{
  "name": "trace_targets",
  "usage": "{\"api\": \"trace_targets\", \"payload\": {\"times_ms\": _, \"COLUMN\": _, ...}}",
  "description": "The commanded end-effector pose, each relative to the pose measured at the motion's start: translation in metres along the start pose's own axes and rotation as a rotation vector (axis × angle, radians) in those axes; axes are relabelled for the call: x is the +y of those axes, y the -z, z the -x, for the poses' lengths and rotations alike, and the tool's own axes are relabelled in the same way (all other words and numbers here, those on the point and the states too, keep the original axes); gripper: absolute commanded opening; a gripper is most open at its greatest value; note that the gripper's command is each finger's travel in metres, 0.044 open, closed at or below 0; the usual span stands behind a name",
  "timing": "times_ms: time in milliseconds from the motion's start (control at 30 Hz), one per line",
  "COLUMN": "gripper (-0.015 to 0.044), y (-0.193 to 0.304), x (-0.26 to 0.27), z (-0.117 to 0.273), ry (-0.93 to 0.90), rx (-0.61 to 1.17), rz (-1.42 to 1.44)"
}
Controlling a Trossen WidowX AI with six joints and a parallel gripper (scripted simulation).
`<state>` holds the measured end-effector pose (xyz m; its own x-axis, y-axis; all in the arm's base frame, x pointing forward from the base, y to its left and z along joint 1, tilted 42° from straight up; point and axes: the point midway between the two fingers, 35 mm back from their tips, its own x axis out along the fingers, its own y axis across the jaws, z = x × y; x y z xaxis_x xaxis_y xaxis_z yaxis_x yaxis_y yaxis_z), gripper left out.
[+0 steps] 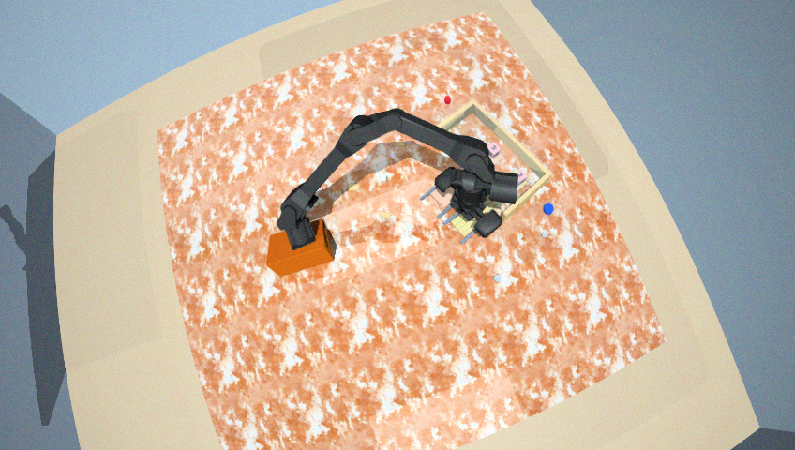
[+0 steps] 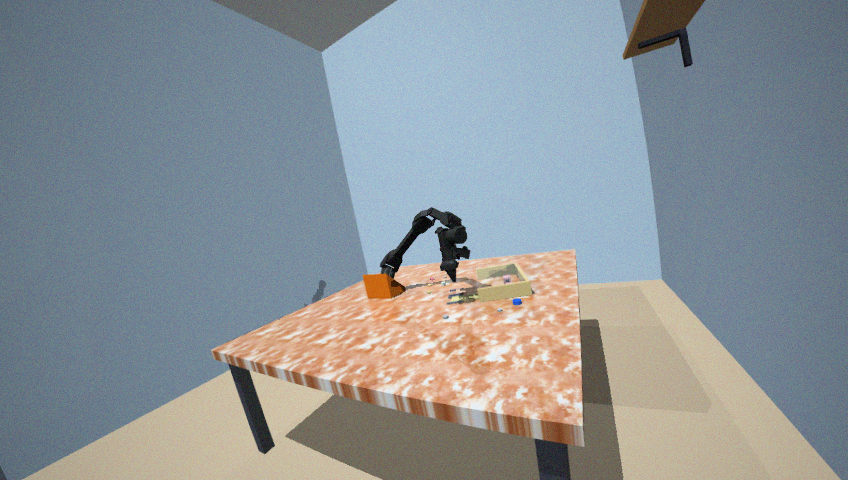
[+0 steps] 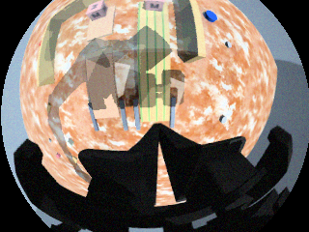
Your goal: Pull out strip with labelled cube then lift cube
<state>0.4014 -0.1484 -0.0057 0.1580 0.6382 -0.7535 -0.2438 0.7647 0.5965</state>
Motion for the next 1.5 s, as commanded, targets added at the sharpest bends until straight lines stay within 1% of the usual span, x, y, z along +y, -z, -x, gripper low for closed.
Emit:
{"api": "trace_targets", "payload": {"times_ms": 0, "gripper": 0.0, "y": -0.001, "x": -0.001, "z": -0.007, "ry": 0.002, "rx": 0.007, "rz": 0.007}}
{"api": "trace_targets", "payload": {"times_ms": 1200, "gripper": 0.0, "y": -0.003, "x": -0.001, "z": -0.066, "ry": -0.001, "rx": 0.005, "rz": 0.007}}
{"api": "trace_targets", "payload": {"times_ms": 1467, "gripper": 0.0, "y": -0.003, "x": -0.001, "z": -0.068, "ry": -0.001, "rx": 0.005, "rz": 0.007}}
